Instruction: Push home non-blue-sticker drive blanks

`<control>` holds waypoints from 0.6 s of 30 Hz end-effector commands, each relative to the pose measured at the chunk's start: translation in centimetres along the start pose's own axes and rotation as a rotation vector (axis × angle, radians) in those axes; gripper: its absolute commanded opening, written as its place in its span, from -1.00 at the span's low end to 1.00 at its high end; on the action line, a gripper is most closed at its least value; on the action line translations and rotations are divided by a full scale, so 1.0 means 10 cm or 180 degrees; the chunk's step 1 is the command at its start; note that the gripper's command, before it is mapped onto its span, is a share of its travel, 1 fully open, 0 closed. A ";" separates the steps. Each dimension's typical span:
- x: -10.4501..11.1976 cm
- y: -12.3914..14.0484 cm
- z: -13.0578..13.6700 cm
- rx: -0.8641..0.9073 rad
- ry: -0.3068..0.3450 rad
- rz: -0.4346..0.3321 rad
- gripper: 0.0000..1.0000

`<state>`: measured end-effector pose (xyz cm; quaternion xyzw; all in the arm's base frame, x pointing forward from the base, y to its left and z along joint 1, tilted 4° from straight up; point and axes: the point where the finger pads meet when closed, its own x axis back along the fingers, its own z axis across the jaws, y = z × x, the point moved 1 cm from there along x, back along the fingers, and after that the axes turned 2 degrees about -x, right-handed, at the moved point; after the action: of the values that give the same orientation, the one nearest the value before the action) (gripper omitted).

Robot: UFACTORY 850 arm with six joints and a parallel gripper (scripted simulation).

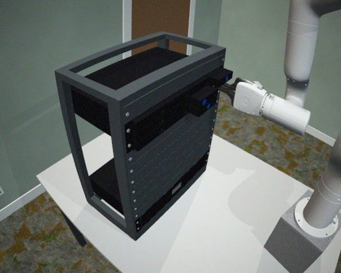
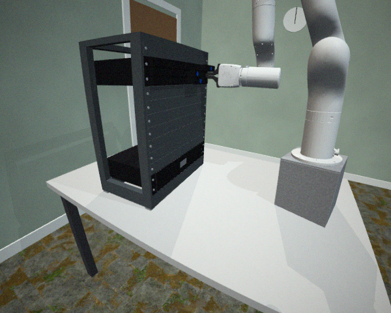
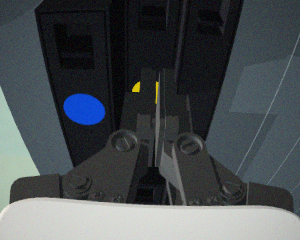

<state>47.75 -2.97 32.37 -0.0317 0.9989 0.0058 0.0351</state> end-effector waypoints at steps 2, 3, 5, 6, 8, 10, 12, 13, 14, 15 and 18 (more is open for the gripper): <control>0.29 -0.01 -0.01 0.0001 -0.0010 0.0004 -1.00; 0.29 -0.01 -0.01 0.0001 -0.0010 0.0004 -1.00; 0.41 -0.01 -0.01 0.0001 -0.0010 0.0004 -1.00; 0.47 0.00 -0.01 0.0001 -0.0010 0.0004 -1.00; 0.58 0.00 -0.01 0.0001 -0.0010 0.0004 -1.00; 0.68 0.00 -0.01 0.0001 -0.0010 0.0004 -1.00; 0.74 0.00 -0.01 0.0001 -0.0010 0.0004 -1.00; 0.77 0.00 -0.01 0.0001 -0.0010 0.0004 -1.00; 0.79 0.00 -0.01 0.0001 -0.0010 0.0004 -1.00; 0.80 0.00 -0.01 0.0001 -0.0010 0.0004 -1.00; 0.81 0.00 -0.01 0.0001 -0.0010 0.0004 -1.00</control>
<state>40.43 -3.42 31.84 -0.0303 0.9989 0.0064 0.0358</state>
